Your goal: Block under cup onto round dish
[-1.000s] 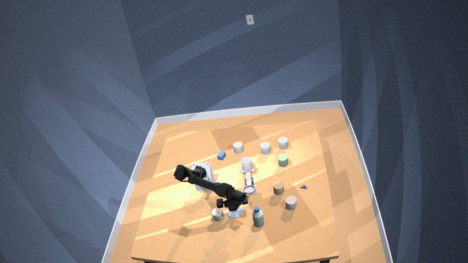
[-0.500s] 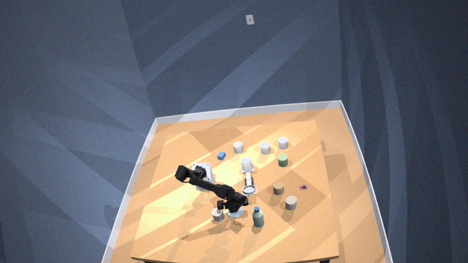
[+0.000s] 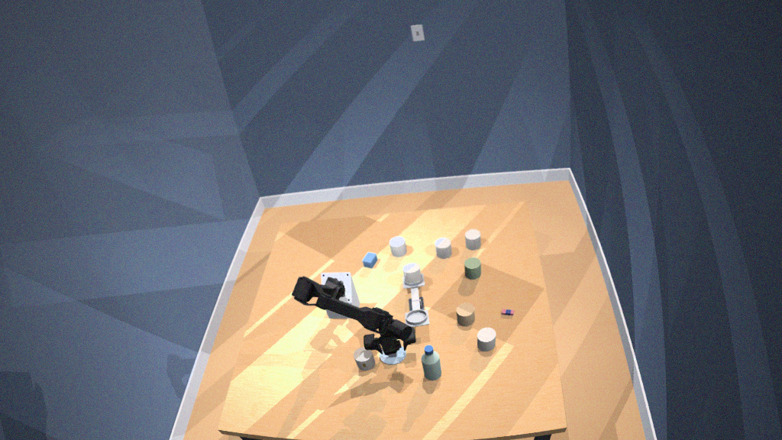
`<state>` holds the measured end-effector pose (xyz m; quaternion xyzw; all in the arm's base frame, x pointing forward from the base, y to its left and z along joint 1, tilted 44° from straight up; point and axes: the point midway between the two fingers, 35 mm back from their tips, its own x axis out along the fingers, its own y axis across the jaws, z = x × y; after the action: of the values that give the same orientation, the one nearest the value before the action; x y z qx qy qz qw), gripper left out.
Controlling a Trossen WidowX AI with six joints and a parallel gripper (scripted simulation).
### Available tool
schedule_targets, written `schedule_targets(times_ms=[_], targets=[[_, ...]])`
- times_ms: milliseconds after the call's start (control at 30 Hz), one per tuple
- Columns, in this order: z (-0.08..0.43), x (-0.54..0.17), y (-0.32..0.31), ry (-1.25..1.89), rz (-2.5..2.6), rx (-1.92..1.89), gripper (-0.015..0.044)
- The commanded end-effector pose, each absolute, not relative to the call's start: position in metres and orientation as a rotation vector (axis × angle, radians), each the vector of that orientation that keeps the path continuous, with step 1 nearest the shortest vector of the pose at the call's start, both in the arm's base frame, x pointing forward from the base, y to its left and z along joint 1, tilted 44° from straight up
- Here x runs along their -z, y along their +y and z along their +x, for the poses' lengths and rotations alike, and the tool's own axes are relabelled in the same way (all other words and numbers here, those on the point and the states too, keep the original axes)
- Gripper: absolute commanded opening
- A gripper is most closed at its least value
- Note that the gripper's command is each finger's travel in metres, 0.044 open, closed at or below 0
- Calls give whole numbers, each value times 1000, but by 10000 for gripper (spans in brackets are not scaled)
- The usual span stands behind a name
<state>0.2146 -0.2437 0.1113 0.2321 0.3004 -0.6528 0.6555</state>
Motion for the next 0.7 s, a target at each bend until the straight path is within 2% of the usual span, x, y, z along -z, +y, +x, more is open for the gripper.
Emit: schedule_targets(times_ms=[0,667], targets=[[222,-122,-233,659,530,1467,440],[212,-173,-179,713,520,1476,440]])
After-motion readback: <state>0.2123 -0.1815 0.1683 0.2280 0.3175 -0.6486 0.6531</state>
